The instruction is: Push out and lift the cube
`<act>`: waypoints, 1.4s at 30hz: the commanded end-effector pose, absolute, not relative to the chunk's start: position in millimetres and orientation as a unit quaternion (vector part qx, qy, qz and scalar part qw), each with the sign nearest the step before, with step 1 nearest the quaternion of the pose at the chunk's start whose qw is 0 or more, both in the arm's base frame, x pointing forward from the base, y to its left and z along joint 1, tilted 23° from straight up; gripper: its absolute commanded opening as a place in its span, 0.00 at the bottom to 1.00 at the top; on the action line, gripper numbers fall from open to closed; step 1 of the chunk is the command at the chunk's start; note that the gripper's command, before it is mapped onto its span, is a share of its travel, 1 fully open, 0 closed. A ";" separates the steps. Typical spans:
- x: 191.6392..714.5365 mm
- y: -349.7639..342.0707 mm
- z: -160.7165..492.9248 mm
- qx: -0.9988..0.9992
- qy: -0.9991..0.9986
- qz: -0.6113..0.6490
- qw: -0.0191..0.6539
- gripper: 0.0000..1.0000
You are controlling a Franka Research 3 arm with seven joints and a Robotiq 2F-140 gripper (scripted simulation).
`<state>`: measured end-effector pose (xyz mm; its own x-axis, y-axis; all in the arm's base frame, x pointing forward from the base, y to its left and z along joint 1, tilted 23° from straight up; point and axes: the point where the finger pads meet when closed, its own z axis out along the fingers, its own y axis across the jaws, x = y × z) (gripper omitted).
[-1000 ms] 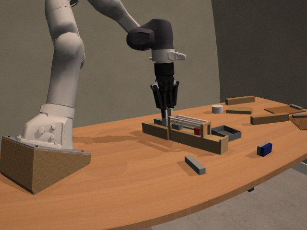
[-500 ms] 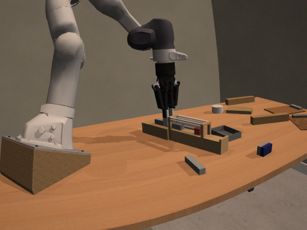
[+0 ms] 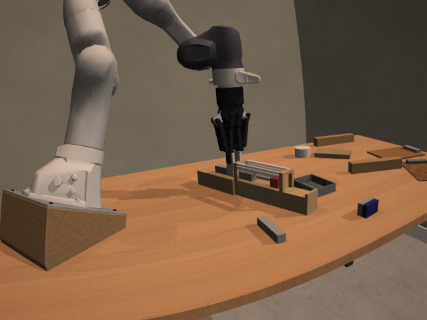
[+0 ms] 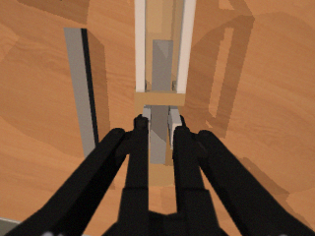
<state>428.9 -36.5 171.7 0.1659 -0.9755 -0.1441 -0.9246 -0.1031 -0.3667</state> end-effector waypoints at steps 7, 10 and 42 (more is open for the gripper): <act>431.0 -37.9 173.2 -0.742 0.639 -0.071 0.190 0.00; 431.0 -37.9 173.2 -0.742 0.639 -0.071 0.190 0.00; 431.0 -37.9 173.2 -0.742 0.639 -0.071 0.190 0.23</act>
